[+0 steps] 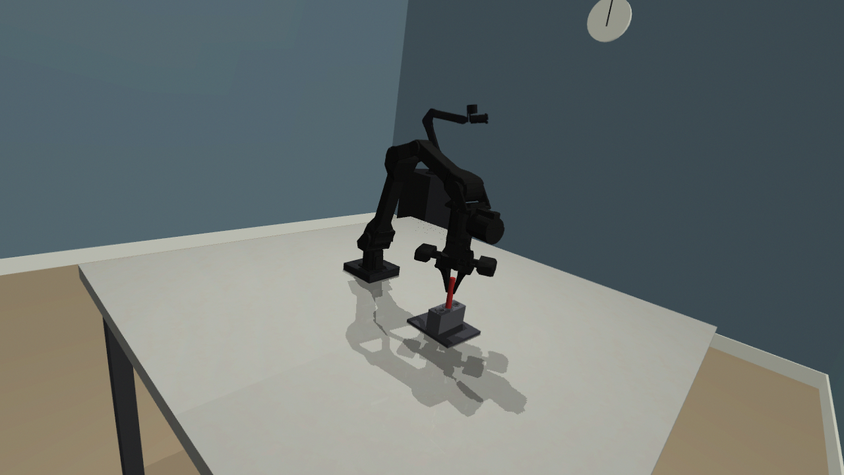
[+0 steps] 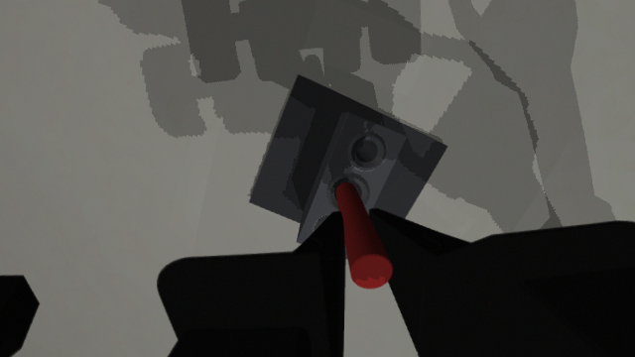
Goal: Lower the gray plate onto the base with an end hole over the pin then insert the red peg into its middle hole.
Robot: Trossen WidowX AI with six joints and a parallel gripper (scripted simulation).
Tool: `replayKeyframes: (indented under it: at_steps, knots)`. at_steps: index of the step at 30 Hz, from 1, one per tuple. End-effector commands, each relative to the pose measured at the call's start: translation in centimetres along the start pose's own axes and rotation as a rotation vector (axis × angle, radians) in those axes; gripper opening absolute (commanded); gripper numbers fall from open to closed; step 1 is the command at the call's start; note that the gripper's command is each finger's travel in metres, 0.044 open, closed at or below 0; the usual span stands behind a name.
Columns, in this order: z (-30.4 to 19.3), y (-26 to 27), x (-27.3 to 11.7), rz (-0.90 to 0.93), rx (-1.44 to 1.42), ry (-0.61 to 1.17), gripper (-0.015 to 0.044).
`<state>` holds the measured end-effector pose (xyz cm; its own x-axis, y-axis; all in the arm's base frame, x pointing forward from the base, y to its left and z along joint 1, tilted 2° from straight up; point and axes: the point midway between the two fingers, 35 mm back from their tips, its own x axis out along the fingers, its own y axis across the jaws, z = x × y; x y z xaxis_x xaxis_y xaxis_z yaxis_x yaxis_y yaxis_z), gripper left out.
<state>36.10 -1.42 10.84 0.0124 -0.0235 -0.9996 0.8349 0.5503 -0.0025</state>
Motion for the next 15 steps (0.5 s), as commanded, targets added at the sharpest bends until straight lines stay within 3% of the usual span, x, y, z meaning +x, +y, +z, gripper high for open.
replayKeyframes:
  at_steps: [1, 15]
  knots:
    - [0.03, 0.05, 0.11, 0.0, 0.0, 0.0, 0.0]
    - [-0.03, -0.02, 0.07, -0.001, 0.0, 0.001, 0.0]
